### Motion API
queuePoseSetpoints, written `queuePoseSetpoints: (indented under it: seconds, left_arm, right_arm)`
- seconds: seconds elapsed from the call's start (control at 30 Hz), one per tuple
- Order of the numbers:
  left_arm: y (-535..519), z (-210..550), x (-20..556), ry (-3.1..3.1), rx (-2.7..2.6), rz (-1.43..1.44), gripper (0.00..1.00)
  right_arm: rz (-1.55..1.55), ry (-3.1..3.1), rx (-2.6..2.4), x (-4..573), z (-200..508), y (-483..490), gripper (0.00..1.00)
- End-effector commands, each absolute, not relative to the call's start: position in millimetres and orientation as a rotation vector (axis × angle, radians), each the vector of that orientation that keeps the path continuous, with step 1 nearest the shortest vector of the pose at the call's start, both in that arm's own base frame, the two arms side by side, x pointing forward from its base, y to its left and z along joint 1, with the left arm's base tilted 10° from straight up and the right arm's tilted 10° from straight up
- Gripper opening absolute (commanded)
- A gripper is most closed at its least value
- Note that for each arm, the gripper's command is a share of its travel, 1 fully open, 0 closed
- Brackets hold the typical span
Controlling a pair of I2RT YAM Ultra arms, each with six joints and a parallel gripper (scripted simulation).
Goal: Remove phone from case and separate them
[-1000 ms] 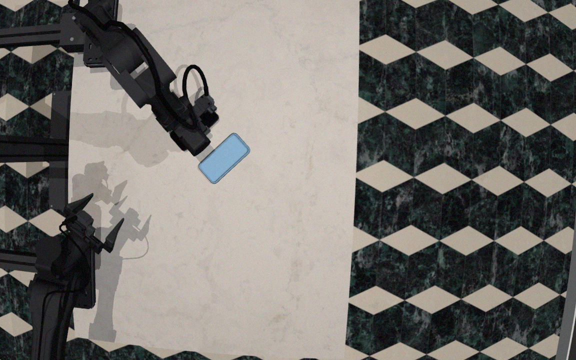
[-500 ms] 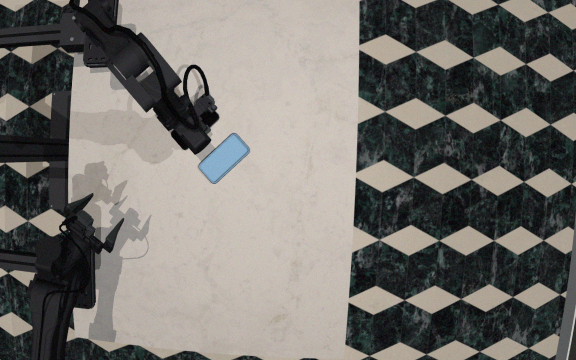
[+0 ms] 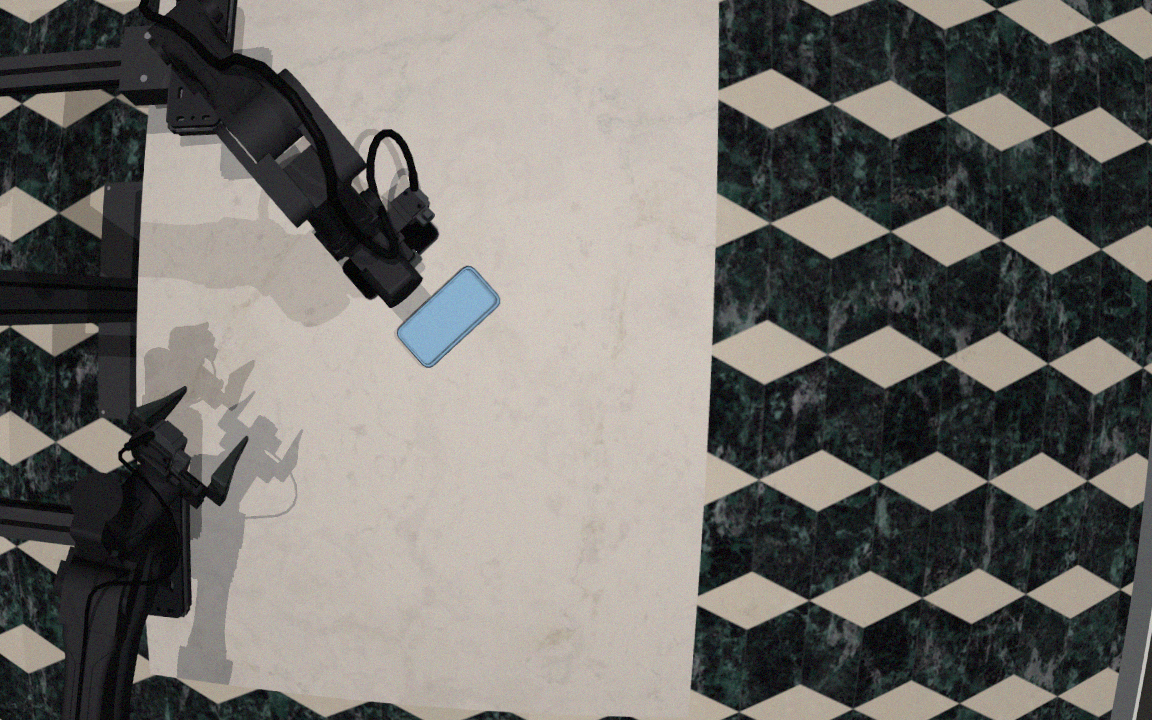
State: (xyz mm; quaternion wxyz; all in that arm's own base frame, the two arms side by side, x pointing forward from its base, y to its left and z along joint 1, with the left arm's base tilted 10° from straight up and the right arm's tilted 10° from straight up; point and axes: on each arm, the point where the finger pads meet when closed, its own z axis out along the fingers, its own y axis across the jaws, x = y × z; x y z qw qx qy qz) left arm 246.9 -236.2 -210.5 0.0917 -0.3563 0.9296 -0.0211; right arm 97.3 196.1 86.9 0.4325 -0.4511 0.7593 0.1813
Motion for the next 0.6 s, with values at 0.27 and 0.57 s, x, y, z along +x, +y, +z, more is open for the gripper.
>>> queuePoseSetpoints:
  seconds: [0.27, 0.57]
  left_arm:
    - [-238.0, -204.2, 246.4, 2.767, -1.037, -0.069, 0.9]
    - [-240.1, -149.1, 235.5, 2.767, -1.046, -0.031, 0.9]
  right_arm:
    - [0.456, 1.887, -1.118, 98.1, 90.8, 197.9, 1.0]
    - [0.456, 1.887, -1.118, 98.1, 90.8, 197.9, 1.0]
